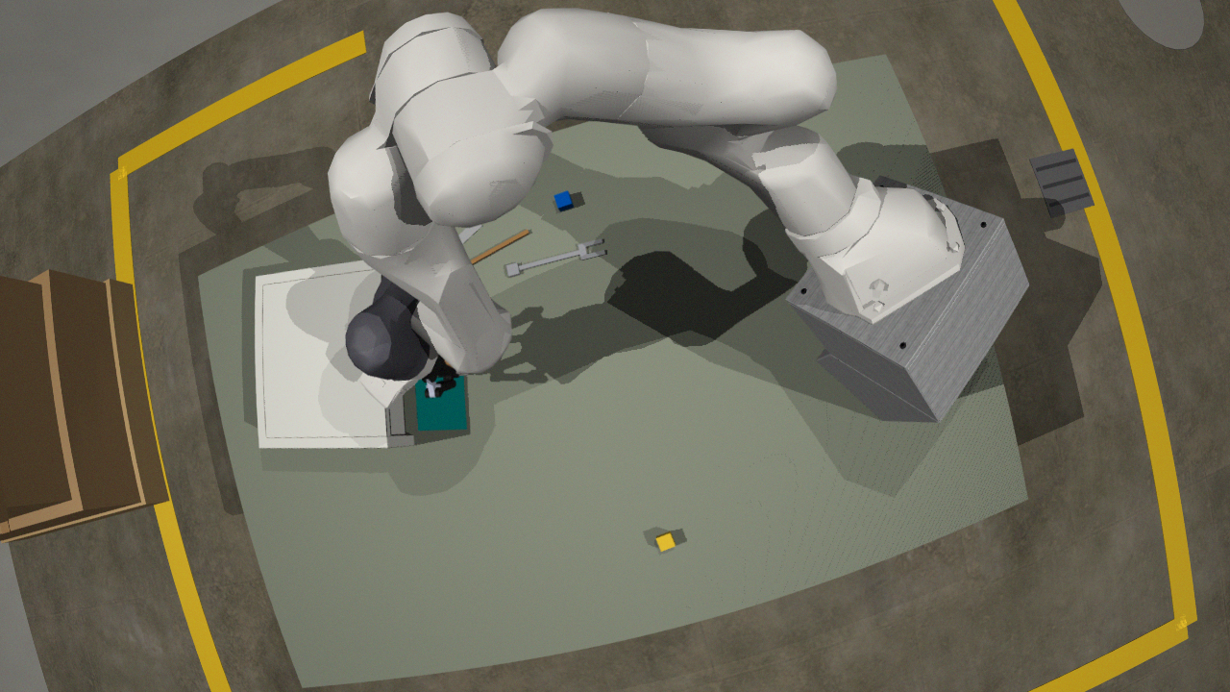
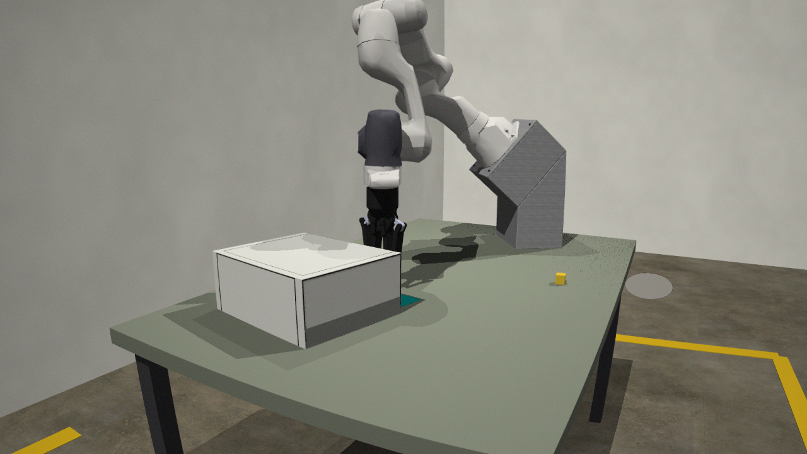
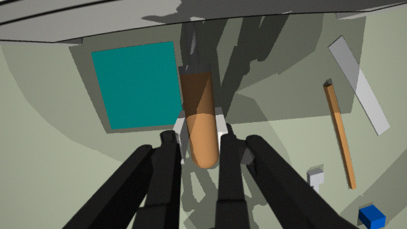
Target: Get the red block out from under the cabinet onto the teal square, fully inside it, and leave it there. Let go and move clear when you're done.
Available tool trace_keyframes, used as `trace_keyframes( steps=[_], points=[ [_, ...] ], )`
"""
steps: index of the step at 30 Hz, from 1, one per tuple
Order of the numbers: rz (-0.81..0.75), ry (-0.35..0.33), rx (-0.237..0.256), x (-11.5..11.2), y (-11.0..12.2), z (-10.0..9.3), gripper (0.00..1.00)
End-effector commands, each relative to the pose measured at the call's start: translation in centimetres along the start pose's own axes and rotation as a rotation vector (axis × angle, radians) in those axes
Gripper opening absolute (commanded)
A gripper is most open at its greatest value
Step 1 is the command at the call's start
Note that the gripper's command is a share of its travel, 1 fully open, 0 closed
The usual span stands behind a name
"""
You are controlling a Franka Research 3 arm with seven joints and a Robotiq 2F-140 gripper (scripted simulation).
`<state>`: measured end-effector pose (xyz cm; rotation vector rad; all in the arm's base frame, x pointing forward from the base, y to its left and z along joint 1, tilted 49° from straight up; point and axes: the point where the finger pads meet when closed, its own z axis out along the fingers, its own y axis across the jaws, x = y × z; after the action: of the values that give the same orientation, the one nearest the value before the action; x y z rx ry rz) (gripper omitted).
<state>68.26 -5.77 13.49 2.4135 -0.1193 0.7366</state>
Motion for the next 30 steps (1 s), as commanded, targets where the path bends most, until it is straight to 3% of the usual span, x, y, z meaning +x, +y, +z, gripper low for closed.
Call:
trace_keyframes(
  steps=[1, 30],
  points=[
    [0.008, 0.002, 0.002, -0.2, -0.1, 0.0, 0.00],
    [0.011, 0.002, 0.002, -4.1, -0.1, 0.0, 0.00]
  ],
)
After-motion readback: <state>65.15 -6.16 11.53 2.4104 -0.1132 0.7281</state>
